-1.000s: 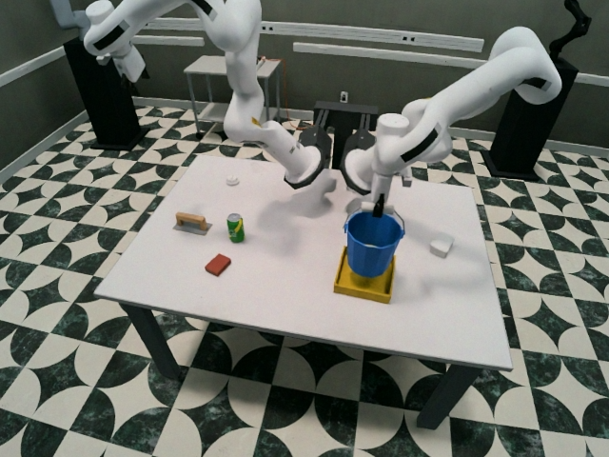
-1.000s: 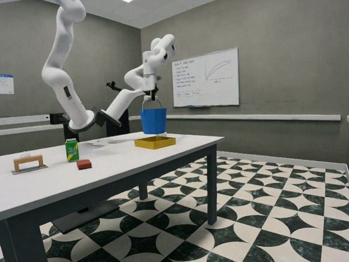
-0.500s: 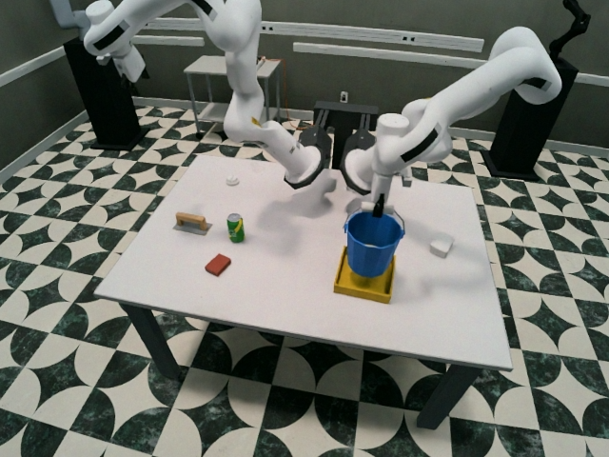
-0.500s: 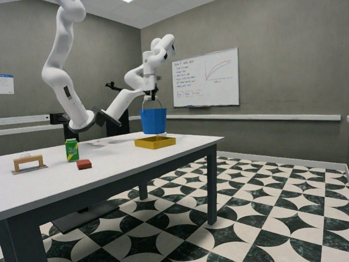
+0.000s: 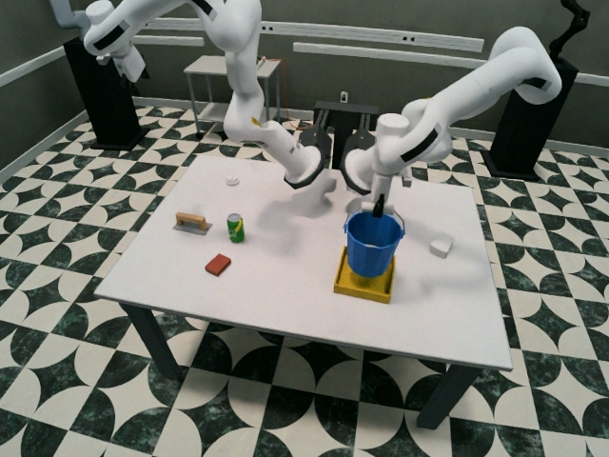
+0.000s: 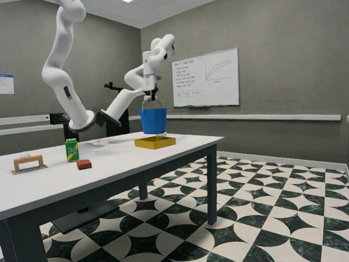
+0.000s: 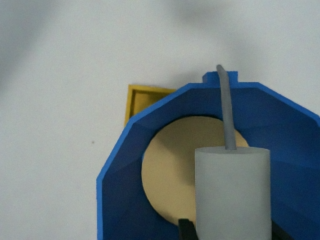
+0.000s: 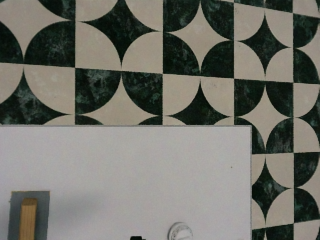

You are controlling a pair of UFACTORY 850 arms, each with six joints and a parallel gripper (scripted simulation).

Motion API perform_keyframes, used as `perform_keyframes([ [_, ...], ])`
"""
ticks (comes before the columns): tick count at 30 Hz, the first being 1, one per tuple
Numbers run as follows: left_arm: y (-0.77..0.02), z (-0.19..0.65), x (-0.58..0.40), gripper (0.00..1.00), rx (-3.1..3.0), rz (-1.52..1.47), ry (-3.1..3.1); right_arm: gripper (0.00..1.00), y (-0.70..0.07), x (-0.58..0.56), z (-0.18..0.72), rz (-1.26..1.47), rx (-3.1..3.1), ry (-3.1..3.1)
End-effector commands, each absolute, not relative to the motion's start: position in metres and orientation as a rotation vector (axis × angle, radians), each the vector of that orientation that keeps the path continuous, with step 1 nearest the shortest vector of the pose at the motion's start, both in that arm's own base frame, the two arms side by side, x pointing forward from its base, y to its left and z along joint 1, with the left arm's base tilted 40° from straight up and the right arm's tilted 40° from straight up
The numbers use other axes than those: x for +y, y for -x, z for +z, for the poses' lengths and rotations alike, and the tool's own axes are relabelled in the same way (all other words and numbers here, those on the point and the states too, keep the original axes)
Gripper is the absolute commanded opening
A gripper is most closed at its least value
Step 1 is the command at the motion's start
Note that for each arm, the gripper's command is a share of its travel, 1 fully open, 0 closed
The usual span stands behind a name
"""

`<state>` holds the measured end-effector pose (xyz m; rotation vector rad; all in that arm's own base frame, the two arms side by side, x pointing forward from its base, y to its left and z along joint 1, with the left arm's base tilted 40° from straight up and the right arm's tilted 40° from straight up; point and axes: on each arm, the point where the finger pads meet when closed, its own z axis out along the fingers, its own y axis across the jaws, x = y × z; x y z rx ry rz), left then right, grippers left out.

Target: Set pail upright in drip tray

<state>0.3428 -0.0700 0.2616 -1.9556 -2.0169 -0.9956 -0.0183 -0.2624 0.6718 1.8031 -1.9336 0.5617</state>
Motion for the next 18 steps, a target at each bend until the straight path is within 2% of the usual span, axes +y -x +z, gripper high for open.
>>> perform_keyframes([
  [1,-0.3435,0.2616,-0.0702,0.00,-2.018,-0.996,1.956,1.00,0.0183,-0.2622,0.6726,0.563,-1.933,-1.802],
  [18,-0.3459,0.2560,-0.0661,0.00,-2.018,-0.996,1.956,1.00,0.0183,-0.2622,0.6726,0.563,-1.933,-1.802],
])
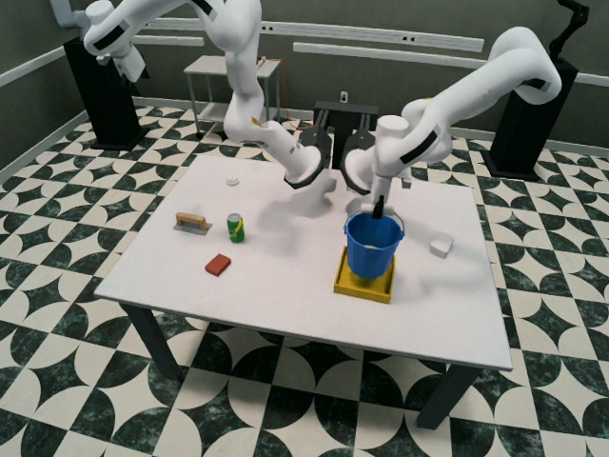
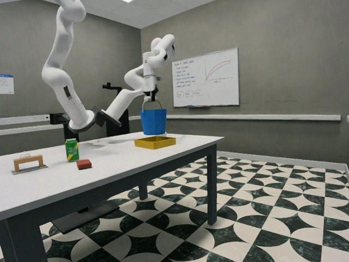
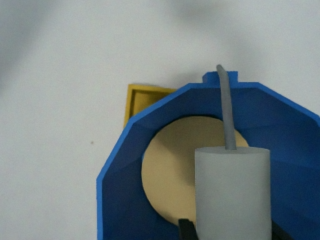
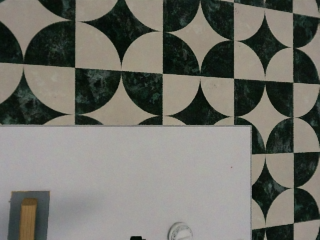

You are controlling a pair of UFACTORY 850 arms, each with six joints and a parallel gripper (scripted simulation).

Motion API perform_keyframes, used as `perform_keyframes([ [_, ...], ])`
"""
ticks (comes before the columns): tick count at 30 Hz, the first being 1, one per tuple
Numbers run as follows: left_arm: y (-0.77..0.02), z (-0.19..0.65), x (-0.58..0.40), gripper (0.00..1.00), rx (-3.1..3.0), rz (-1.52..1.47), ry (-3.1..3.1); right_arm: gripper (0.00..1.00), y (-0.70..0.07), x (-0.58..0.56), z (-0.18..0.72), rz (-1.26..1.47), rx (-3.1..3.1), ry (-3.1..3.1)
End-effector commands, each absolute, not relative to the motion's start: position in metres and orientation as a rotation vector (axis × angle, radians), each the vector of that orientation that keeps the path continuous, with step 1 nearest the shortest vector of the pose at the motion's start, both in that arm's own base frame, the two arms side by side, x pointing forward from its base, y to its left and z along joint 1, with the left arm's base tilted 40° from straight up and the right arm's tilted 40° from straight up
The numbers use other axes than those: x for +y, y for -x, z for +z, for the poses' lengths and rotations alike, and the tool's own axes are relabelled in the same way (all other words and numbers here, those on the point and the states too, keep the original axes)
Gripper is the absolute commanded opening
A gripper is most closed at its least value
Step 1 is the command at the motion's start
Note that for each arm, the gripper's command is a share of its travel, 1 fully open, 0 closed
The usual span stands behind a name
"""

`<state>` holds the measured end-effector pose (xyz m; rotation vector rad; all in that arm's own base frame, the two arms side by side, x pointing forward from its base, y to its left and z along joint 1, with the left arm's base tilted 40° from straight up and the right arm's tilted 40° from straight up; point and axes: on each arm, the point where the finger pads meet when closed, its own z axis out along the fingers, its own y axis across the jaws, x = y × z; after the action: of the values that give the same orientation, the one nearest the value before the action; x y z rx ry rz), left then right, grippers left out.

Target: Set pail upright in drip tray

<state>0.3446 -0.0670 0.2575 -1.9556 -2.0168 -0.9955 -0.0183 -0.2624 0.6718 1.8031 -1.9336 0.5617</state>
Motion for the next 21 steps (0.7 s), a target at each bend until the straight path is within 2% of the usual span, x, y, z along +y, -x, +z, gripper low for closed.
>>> perform_keyframes([
  [1,-0.346,0.255,-0.066,0.00,-2.018,-0.996,1.956,1.00,0.018,-0.262,0.673,0.563,-1.933,-1.802],
  [21,-0.352,0.241,-0.055,0.00,-2.018,-0.996,1.956,1.00,0.018,-0.262,0.673,0.563,-1.933,-1.802],
])
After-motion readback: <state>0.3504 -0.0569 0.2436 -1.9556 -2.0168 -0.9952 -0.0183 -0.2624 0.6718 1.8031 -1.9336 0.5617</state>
